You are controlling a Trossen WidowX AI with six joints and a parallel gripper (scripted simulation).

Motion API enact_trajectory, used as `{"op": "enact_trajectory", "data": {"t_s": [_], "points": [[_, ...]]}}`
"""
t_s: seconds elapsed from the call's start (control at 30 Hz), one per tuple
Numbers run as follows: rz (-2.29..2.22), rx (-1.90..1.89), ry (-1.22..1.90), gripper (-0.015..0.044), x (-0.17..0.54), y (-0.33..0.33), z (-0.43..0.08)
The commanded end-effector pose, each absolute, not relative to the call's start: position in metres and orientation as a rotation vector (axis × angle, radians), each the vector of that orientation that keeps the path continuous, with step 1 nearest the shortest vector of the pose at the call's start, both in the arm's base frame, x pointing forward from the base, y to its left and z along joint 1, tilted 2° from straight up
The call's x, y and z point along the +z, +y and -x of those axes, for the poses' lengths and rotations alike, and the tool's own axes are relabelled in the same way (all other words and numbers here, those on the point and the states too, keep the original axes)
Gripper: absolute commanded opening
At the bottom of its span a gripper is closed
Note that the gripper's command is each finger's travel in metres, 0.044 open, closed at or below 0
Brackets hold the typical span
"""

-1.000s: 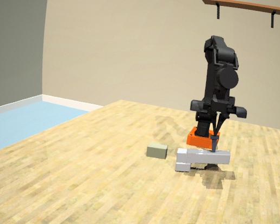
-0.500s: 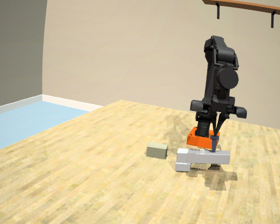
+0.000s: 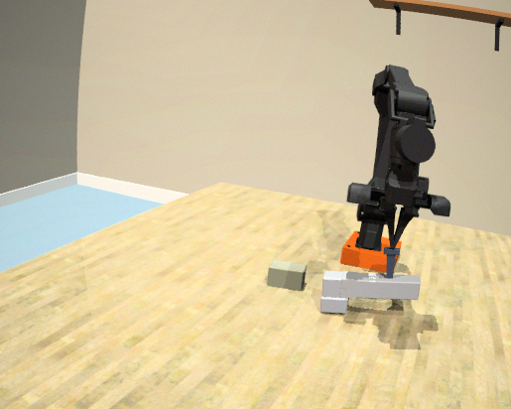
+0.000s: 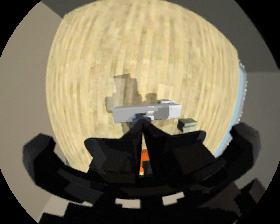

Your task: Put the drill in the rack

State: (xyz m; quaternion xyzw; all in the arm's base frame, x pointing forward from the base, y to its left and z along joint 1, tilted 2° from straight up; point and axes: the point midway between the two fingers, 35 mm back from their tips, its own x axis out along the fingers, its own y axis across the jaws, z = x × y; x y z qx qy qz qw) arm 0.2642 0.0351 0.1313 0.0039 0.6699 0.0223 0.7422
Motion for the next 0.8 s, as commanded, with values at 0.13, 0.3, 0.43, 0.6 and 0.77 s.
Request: {"op": "enact_trajectory", "data": {"t_s": [0.13,0.3,0.43,0.6,0.77], "points": [[-0.011,0.056,1.551,0.0000,0.1064,0.0386,-0.2552],[-0.011,0.056,1.551,0.0000,0.1060,0.0387,-0.2552],[-0.011,0.056,1.551,0.0000,0.1057,0.0387,-0.2551],[-0.011,0.056,1.551,0.0000,0.1051,0.0388,-0.2550],[-0.011,0.056,1.551,0.0000,0.1043,0.0389,-0.2549]]}}
